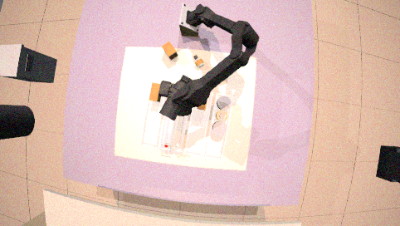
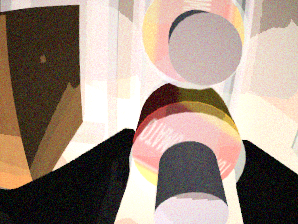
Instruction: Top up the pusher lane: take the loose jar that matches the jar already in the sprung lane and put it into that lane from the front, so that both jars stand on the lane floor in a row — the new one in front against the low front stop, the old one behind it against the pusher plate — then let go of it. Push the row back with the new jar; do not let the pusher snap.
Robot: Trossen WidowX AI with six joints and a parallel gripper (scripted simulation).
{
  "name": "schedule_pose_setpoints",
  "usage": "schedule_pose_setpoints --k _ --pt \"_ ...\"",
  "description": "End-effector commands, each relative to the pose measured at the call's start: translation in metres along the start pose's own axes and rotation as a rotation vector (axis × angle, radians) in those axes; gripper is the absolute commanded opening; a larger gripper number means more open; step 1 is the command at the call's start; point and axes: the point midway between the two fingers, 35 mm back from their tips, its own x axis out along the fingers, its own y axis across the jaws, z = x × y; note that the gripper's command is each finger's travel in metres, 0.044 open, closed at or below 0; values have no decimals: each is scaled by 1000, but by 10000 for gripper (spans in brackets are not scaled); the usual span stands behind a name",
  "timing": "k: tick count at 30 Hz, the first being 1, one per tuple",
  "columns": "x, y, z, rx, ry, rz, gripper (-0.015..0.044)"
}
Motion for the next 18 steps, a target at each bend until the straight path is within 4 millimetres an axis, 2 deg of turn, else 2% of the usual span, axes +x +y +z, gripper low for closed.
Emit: schedule_pose_setpoints --k 1,18 --pt "3 3 4 -15 -14 9 0" --pt "10 3 4 -15 -14 9 0"
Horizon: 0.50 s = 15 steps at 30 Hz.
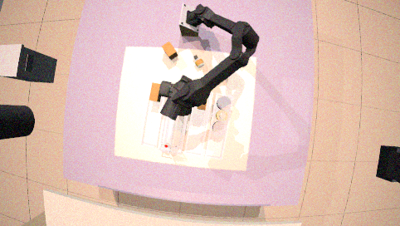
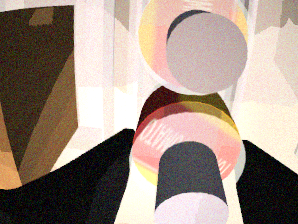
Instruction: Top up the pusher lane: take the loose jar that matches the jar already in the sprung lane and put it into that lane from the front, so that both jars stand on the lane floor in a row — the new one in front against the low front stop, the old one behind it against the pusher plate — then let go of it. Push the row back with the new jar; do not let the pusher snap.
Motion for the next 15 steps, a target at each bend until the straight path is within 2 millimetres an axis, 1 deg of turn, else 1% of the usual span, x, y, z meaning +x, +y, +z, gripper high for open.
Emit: schedule_pose_setpoints --k 1,15 --pt "3 3 4 -15 -12 9 0" --pt "9 3 3 -15 -12 9 0"
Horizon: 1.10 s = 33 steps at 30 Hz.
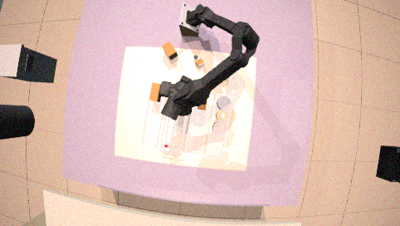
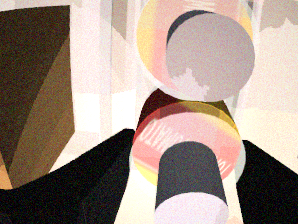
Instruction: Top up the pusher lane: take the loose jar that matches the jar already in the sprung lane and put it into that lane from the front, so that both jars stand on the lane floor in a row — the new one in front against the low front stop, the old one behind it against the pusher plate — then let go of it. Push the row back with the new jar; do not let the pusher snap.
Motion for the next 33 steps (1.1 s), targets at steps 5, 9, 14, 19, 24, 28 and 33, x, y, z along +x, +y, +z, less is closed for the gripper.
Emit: schedule_pose_setpoints --k 5,9,14,19,24,28,33 --pt "5 3 3 -13 -10 10 0" --pt "6 3 2 -13 -10 10 0" --pt "8 3 2 -13 -10 10 0" --pt "10 3 2 -13 -9 11 0" --pt "10 3 2 -13 -9 11 0" --pt "10 3 1 -13 -9 10 0" --pt "10 3 0 -13 -9 10 0"
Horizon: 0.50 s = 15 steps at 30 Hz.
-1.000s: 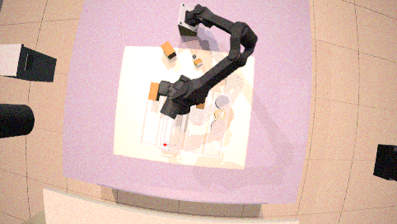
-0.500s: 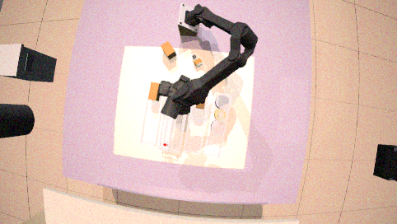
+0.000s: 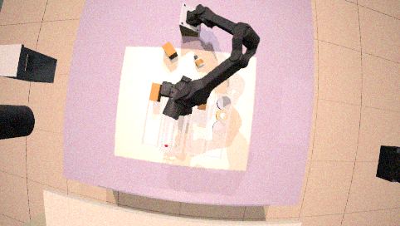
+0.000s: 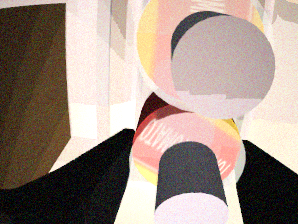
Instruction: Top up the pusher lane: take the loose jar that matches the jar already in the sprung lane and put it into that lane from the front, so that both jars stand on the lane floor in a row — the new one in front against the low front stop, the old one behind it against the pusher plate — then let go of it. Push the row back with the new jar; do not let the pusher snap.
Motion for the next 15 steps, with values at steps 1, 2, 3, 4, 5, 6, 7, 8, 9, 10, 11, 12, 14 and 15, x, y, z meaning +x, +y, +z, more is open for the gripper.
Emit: schedule_pose_setpoints --k 1,2,3,4,5,6,7,8,9,10,11,12,14,15 --pt "1 2 1 -5 -7 8 0" --pt "1 2 1 -5 -7 8 0" --pt "1 2 1 -5 -7 8 0" --pt "1 2 1 -5 -7 8 0" --pt "1 2 0 -5 -7 8 0" --pt "1 2 0 -5 -7 8 0" --pt "1 2 0 -5 -7 8 0" --pt "1 2 0 -5 -7 8 0" --pt "1 2 0 -5 -7 8 0" --pt "1 2 0 -5 -7 8 0" --pt "1 2 -1 -5 -7 8 0" --pt "1 2 -1 -5 -7 8 0" --pt "1 2 -1 -5 -7 8 0" --pt "1 2 -1 -5 -7 8 0"
